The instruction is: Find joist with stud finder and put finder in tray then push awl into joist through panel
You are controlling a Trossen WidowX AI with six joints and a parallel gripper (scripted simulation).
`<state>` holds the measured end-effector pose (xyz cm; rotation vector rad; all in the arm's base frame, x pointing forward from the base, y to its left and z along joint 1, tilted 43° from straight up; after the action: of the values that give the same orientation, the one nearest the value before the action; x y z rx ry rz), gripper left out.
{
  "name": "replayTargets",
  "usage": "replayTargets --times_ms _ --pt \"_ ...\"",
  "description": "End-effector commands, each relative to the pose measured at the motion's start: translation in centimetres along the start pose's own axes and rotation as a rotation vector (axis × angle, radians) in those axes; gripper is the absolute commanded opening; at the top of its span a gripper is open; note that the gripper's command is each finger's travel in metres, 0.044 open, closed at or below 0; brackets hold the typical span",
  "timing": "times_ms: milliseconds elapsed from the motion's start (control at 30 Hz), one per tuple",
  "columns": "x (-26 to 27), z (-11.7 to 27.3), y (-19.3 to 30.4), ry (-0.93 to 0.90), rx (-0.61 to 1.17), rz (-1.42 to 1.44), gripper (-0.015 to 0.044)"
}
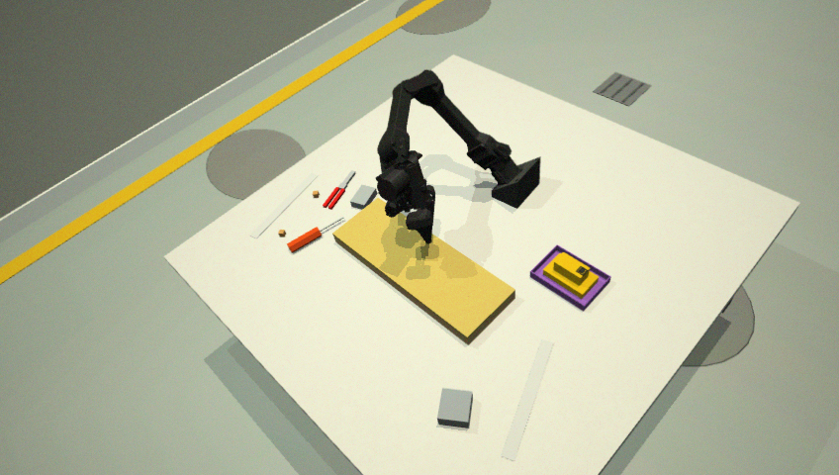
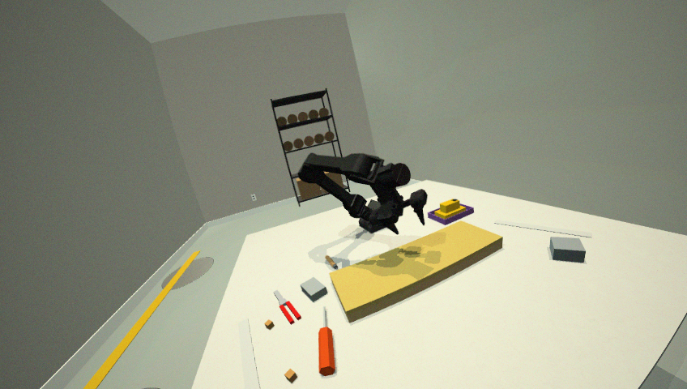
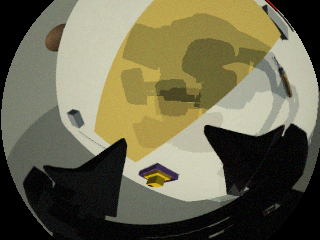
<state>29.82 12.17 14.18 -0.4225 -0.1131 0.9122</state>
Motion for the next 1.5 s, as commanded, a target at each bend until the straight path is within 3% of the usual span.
replayTargets --times_ms 0,300,600,1467 --pt "-5.8 0.9 -3.7 0.018 -0.058 -0.456 0.0440" --pt "-16.9 3.3 -6.9 -0.002 -0.216 -1.320 0.0440" --pt "-26.6 5.5 -5.1 -0.093 -0.450 -2.141 0.0440" --pt "-27.8 5.9 -4.8 -0.099 -0.461 -2.168 0.0440"
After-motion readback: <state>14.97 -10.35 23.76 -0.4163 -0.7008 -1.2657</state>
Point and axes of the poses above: the point midway between the two fingers, 35 mm back from their tips, its own z axis back along the fingers, its own x axis across the jaws, y = z × x, the point moved 5 cm from there along z, back along the fingers, and after that the axes turned 4 degrees about -z, right-handed, at the moved point
